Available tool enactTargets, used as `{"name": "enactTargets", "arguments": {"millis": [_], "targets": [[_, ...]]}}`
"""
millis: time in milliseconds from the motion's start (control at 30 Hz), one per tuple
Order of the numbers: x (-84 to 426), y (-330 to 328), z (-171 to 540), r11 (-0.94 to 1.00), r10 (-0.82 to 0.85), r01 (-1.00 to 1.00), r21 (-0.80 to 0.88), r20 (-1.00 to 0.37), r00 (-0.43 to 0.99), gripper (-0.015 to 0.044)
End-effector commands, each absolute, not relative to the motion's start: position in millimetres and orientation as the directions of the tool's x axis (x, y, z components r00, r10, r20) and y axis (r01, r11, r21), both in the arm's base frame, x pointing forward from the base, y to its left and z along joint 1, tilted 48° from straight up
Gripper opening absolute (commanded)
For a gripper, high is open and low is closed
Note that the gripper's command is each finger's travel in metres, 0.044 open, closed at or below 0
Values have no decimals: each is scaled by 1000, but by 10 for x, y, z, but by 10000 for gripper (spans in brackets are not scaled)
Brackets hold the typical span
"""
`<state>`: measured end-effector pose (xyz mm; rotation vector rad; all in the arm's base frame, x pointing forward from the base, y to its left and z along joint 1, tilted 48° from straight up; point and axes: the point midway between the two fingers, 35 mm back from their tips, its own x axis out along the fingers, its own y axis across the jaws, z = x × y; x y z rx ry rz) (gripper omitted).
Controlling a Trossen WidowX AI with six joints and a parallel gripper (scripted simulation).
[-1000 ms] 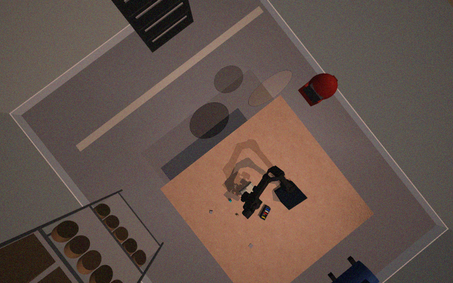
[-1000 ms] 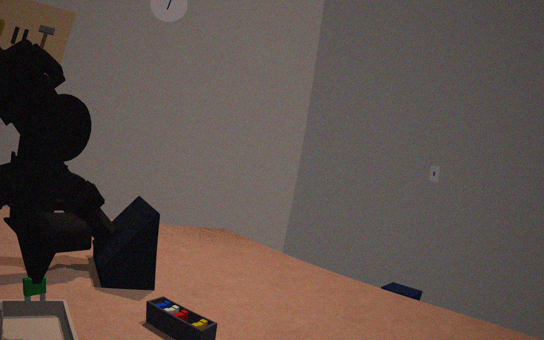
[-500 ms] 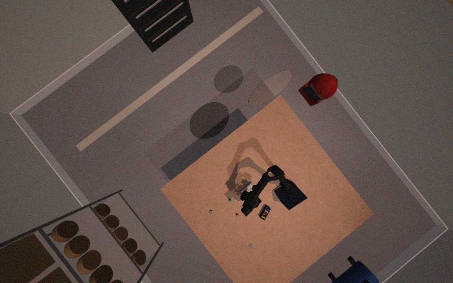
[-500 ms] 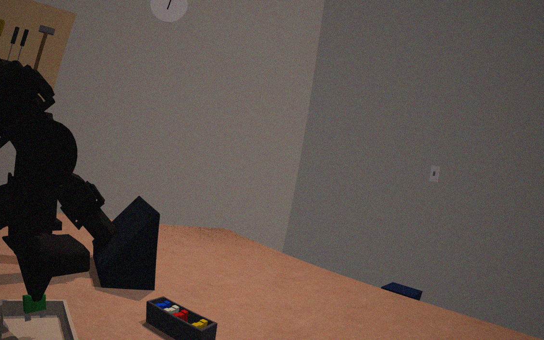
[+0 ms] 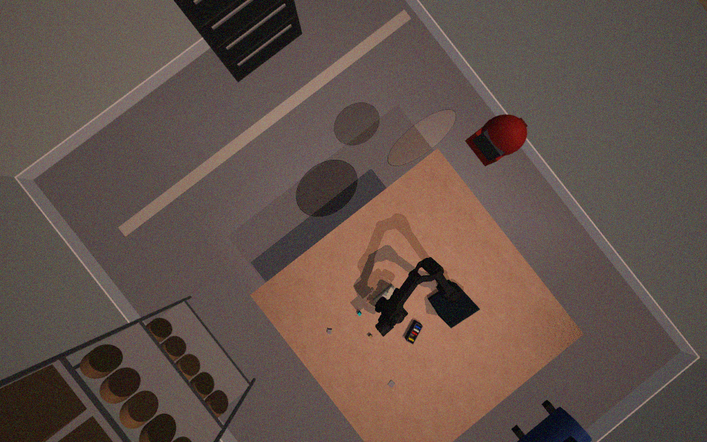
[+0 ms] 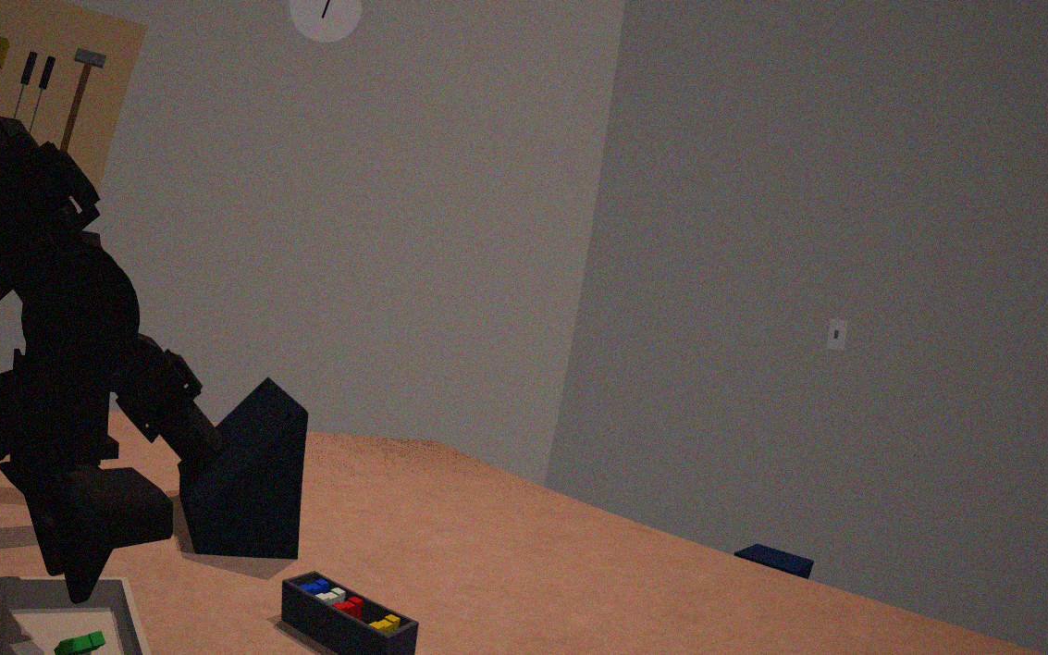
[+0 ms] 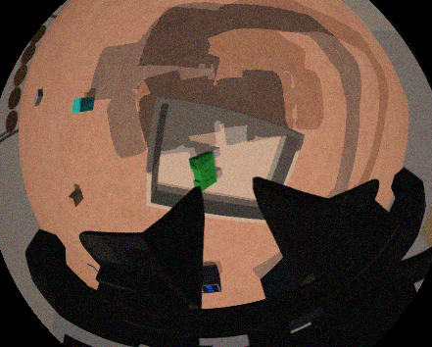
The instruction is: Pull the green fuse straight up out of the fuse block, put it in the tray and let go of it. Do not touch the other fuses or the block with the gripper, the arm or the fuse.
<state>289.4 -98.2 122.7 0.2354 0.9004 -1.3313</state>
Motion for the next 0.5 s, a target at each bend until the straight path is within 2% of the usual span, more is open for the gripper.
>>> {"name": "enactTargets", "arguments": {"millis": [0,100,233,467], "targets": [[2893,-982,1229,269,-734,903,-334,-679,-32,263],[2894,-967,1242,269,-734,903,-334,-679,-32,330],[2899,-730,1460,272,-736,901,-338,-676,-32,330],[2898,-715,1474,272,-736,901,-339,-676,-32,330]]}}
